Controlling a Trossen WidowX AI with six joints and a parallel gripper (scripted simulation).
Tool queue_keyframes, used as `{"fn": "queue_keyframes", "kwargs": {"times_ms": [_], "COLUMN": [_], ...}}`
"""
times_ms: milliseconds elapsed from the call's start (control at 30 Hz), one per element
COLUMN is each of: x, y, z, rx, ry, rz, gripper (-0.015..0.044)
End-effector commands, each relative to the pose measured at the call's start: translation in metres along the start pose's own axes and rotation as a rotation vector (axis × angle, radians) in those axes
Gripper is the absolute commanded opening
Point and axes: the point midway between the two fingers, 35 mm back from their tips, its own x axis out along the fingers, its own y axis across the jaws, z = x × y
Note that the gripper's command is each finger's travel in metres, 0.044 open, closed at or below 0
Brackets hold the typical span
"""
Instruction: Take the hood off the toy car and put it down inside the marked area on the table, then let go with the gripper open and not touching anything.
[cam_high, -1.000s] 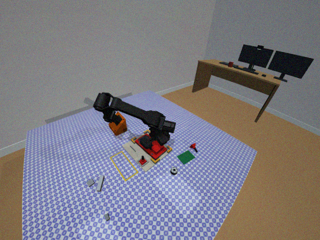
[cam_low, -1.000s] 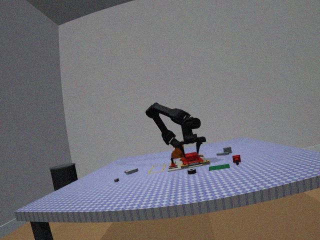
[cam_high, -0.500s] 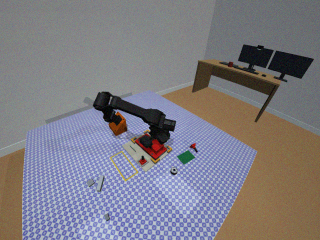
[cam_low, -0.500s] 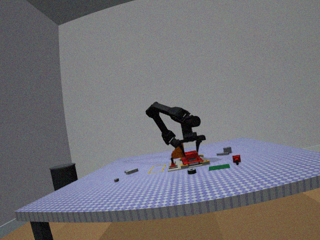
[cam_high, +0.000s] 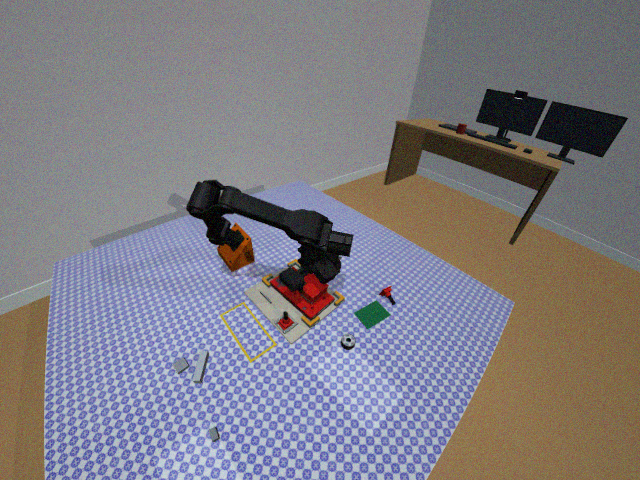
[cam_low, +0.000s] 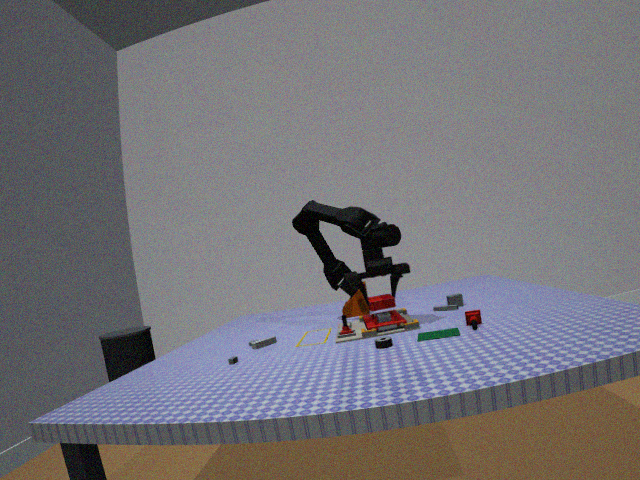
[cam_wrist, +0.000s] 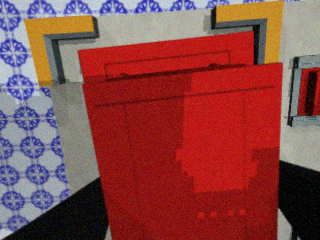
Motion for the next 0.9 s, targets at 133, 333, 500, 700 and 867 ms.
{"fn": "queue_keyframes", "kwargs": {"times_ms": [133, 333, 500, 700, 867], "x": [-0.032, -0.026, -0.029, -0.031, -0.031], "y": [0.001, -0.019, -0.049, -0.084, -0.112], "z": [0.001, 0.002, 0.001, -0.003, -0.009], "rx": [0.005, -0.002, -0.003, -0.003, -0.002], "ry": [-0.014, -0.011, -0.012, -0.014, -0.015], "rz": [0.009, 0.009, 0.014, 0.017, 0.017], "gripper": [0.0, 0.0, 0.0, 0.0, 0.0]}}
